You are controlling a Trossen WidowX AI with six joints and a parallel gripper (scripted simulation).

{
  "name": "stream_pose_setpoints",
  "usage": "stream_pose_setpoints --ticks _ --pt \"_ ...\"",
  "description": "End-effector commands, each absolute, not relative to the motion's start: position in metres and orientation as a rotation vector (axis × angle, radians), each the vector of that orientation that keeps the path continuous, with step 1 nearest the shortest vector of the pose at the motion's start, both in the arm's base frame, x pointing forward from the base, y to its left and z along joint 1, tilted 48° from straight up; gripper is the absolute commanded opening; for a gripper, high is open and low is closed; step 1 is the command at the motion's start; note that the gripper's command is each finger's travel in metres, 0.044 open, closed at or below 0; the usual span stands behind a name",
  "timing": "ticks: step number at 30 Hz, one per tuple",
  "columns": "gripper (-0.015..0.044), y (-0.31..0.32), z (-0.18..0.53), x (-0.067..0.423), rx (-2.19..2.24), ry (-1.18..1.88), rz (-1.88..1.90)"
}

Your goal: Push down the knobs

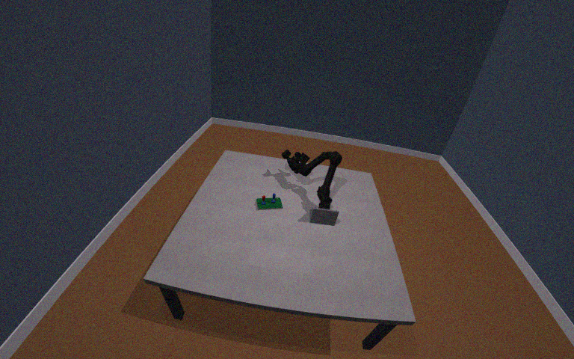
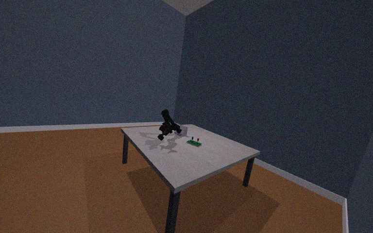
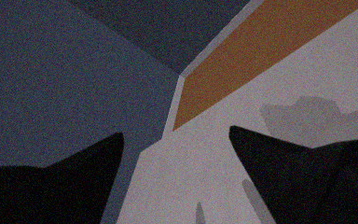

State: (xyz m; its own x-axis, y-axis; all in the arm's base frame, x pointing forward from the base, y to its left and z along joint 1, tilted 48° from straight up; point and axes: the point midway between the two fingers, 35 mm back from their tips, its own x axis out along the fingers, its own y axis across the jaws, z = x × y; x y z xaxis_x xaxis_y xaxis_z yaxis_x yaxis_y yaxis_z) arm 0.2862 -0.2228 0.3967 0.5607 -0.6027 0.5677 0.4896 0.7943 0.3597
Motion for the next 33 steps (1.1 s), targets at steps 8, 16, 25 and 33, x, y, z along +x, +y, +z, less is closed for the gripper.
stream_pose_setpoints --ticks 8,16,25,33 --pt "0.0190 -0.220 0.368 0.325 0.222 -0.583 -0.661" --pt "0.0000 -0.205 0.325 0.367 0.225 -0.347 -0.665" --pt "0.0000 -0.182 0.276 0.408 0.223 -0.069 -0.653" --pt "0.0000 -0.162 0.244 0.426 0.193 0.118 -0.643"
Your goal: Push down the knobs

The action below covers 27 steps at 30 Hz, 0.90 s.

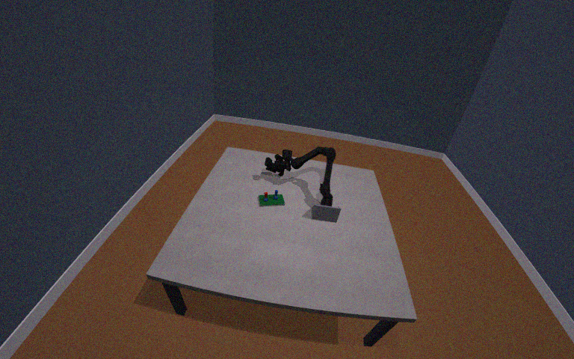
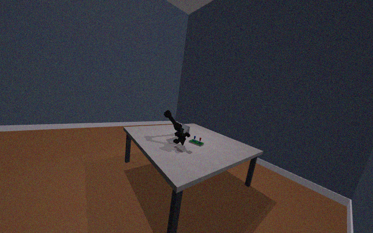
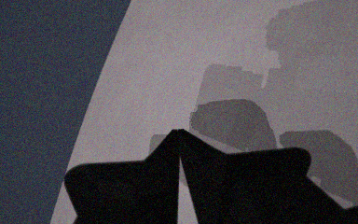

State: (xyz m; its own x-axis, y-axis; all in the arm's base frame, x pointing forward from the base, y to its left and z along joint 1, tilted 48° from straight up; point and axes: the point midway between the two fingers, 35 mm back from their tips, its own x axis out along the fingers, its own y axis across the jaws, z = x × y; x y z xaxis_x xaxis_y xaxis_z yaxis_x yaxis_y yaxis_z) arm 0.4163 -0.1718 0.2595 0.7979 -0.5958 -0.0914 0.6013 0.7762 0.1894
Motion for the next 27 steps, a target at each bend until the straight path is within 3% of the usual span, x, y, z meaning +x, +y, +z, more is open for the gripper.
stream_pose_setpoints --ticks 1,27 --pt "0.0000 -0.159 0.240 0.428 0.188 0.141 -0.642" --pt "0.0000 -0.067 0.143 0.432 -0.066 0.777 -0.541"
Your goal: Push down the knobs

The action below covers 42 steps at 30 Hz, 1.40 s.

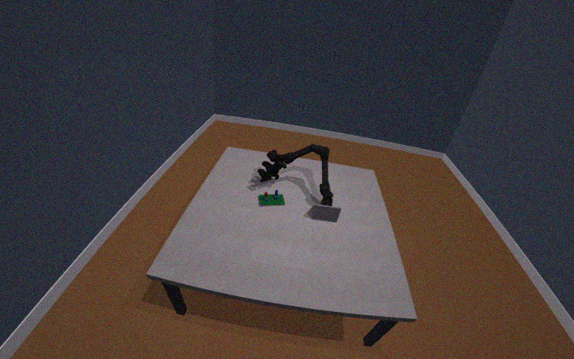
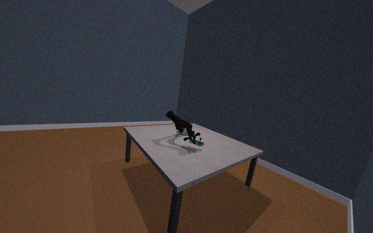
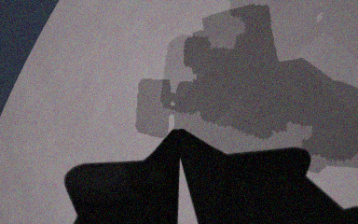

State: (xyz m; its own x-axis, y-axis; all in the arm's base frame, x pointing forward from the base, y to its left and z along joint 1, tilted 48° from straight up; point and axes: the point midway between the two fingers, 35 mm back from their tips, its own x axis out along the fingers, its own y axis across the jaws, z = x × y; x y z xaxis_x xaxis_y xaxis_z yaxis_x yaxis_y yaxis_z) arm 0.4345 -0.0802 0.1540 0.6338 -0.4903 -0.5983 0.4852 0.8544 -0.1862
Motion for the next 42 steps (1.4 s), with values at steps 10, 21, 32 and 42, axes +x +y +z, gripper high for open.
stream_pose_setpoints --ticks 10,21,32,42 --pt "0.0000 -0.030 0.117 0.413 -0.244 1.019 -0.481" --pt "0.0000 0.007 0.101 0.381 -0.505 1.274 -0.396" --pt "0.0000 0.036 0.103 0.347 -0.811 1.491 -0.298" --pt "0.0000 0.053 0.113 0.327 -1.050 1.606 -0.253"
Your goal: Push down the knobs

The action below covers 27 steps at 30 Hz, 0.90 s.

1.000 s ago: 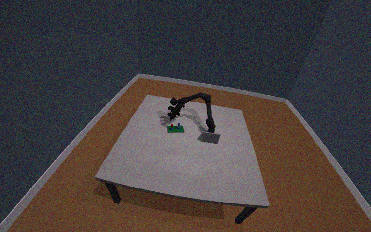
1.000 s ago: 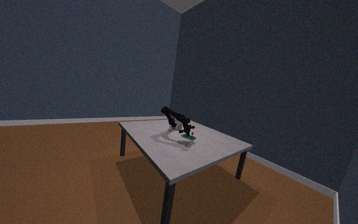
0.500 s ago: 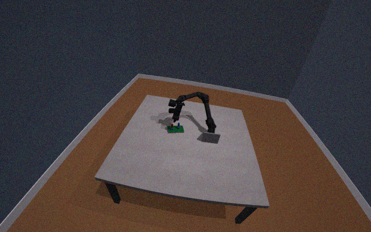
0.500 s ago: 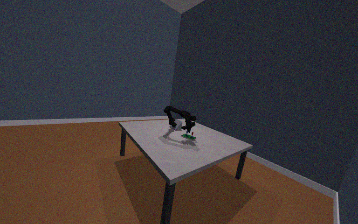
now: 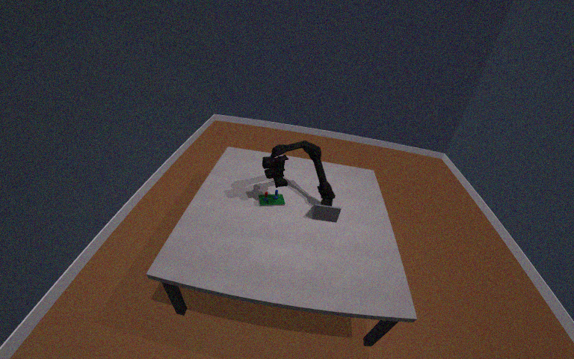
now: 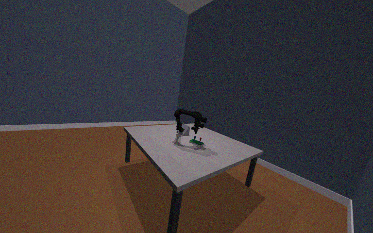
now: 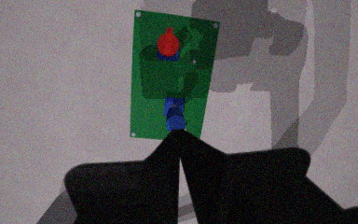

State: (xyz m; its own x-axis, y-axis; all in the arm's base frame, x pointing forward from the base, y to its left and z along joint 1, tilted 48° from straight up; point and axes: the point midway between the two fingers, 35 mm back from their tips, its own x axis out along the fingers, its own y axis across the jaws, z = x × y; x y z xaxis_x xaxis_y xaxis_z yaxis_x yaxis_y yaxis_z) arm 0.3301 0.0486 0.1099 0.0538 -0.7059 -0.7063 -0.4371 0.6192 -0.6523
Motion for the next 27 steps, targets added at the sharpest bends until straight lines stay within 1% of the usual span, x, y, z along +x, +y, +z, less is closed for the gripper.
stream_pose_setpoints --ticks 1,27 --pt "0.0000 0.053 0.113 0.327 -1.050 1.606 -0.253" --pt "0.0000 0.032 0.095 0.328 -1.051 1.606 -0.253"
